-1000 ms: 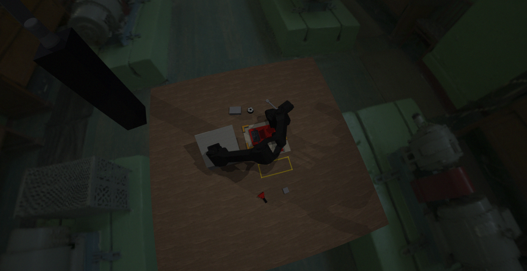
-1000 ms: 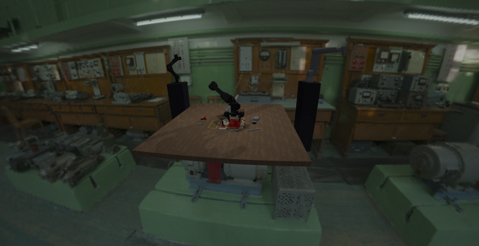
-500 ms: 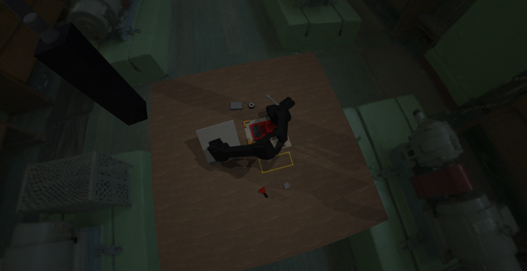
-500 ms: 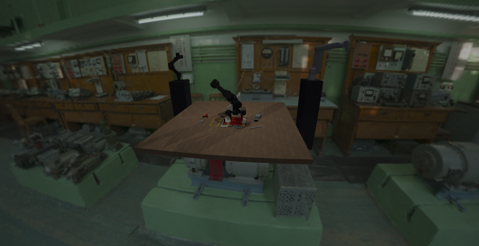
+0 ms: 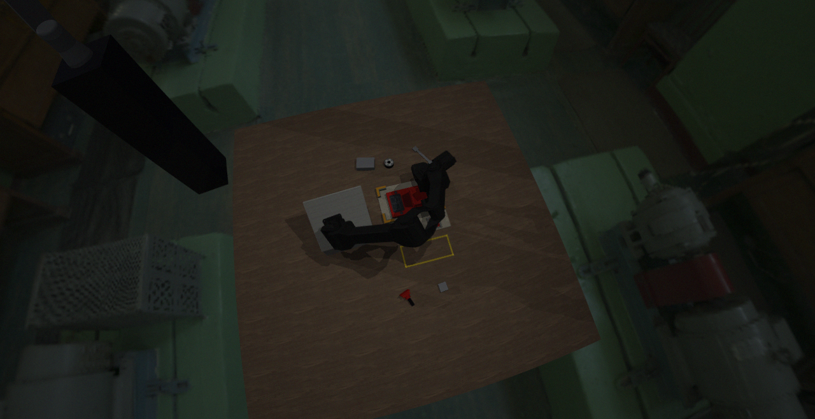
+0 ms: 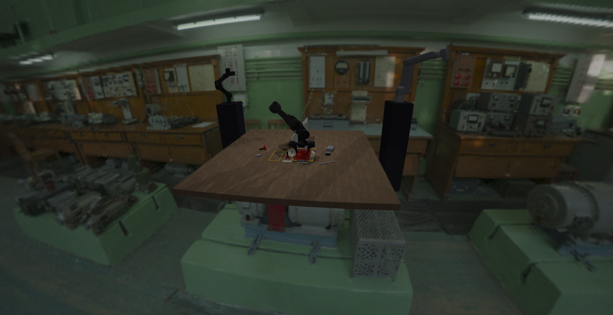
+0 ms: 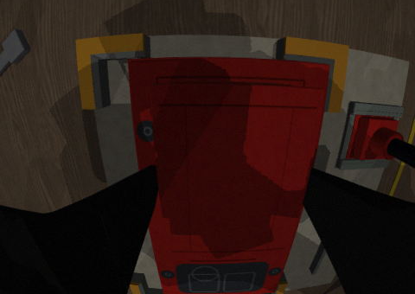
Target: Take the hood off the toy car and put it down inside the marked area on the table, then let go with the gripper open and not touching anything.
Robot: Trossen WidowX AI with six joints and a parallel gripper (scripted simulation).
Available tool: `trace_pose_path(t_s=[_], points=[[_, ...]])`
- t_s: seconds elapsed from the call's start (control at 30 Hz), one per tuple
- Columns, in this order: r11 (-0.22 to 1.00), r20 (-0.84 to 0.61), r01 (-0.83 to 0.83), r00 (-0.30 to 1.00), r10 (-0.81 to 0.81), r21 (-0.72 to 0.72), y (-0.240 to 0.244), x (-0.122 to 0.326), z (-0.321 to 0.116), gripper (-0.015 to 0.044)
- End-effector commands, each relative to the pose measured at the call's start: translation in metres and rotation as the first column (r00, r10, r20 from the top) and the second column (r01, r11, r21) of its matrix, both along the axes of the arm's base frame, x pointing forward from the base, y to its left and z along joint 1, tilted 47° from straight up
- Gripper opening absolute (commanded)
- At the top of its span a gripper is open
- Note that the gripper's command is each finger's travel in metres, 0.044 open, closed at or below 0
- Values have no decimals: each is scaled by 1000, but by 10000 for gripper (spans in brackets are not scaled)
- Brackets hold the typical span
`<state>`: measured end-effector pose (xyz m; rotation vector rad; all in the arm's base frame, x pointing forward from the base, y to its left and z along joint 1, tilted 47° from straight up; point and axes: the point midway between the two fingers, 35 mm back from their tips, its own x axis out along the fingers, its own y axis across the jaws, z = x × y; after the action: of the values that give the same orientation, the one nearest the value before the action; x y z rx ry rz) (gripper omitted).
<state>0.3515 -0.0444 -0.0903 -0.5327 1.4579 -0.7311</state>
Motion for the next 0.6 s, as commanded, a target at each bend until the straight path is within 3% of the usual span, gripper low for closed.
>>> trace_pose_path(t_s=[0.0,0.2,0.57], points=[[1000,0,1,1000,-1,0,0,0,0,315],[1000,0,1,1000,-1,0,0,0,0,275],[1000,0,0,1000,0,0,4,0,4,0]])
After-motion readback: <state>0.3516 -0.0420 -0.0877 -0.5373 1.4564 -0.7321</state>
